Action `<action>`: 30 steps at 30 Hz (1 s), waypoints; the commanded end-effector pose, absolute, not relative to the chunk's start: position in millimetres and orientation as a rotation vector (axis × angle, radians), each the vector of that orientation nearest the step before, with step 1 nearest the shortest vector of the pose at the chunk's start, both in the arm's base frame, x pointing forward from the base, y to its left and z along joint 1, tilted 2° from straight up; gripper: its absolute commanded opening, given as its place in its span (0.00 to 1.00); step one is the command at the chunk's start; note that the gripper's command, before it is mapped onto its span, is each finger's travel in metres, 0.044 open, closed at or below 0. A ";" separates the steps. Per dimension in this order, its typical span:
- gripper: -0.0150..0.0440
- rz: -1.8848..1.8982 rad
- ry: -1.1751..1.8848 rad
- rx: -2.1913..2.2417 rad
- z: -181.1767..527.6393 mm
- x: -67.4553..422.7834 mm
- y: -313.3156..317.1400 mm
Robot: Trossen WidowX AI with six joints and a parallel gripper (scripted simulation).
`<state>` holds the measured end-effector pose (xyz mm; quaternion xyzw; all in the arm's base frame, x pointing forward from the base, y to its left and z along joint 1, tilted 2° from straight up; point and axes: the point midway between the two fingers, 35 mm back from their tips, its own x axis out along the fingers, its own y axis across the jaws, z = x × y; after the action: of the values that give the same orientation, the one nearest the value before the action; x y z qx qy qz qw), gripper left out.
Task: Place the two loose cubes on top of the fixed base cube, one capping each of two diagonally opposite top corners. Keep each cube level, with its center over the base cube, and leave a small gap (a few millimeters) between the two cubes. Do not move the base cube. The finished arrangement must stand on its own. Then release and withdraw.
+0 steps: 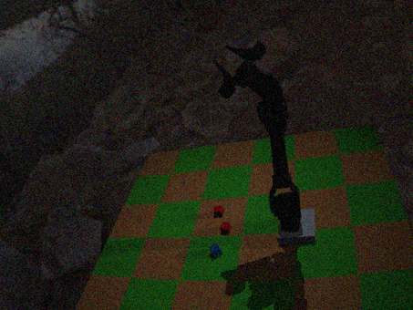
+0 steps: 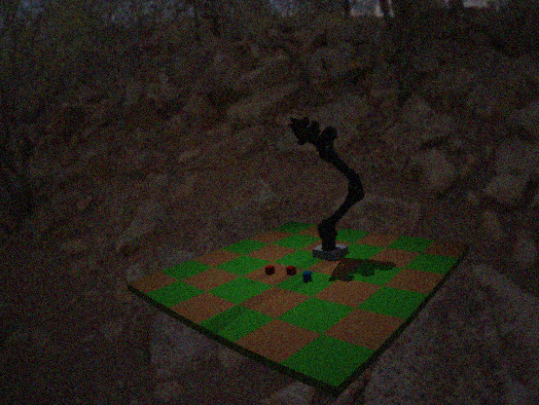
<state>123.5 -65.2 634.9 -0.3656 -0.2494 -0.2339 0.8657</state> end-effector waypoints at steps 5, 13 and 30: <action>0.70 -0.533 -0.361 -0.691 604.3 159.9 -141.4; 0.70 -0.506 -0.123 -0.660 547.4 215.0 -197.7; 0.70 -0.147 0.480 -0.787 372.9 334.3 -216.0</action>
<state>319.3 -221.3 401.1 -0.3619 0.1883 -0.1097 0.9064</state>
